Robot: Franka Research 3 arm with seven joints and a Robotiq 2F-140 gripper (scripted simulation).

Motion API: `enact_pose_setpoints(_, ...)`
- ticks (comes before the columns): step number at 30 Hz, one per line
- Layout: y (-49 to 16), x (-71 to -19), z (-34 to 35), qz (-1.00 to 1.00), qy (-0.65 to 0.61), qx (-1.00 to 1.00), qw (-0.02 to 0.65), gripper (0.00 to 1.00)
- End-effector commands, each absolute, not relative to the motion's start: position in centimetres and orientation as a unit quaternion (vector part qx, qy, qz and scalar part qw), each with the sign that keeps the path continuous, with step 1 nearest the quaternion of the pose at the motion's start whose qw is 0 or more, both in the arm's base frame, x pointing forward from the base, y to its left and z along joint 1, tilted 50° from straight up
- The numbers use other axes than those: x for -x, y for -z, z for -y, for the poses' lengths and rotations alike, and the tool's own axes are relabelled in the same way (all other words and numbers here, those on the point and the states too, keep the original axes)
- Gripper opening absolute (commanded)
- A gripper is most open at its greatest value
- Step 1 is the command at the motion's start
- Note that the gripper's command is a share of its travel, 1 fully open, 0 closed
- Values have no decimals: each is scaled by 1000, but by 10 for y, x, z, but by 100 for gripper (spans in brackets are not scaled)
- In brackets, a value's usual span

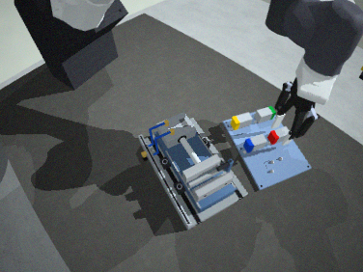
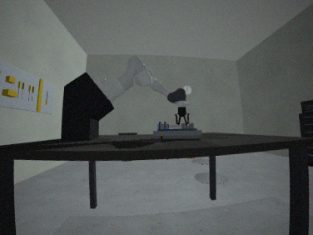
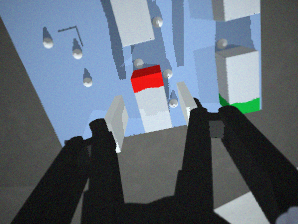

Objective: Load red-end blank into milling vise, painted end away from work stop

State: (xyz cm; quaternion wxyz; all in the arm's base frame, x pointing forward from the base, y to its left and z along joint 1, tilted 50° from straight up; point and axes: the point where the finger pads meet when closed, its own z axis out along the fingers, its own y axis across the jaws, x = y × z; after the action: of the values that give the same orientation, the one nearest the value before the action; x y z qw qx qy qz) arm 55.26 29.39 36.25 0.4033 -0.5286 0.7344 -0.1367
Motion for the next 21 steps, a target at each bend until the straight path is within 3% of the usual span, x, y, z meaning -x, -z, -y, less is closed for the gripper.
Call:
enact_pose_setpoints(1,-363,-551,-293,-734,137,530,402,39)
enact_pose_setpoints(21,-363,-549,-293,-734,137,530,402,39)
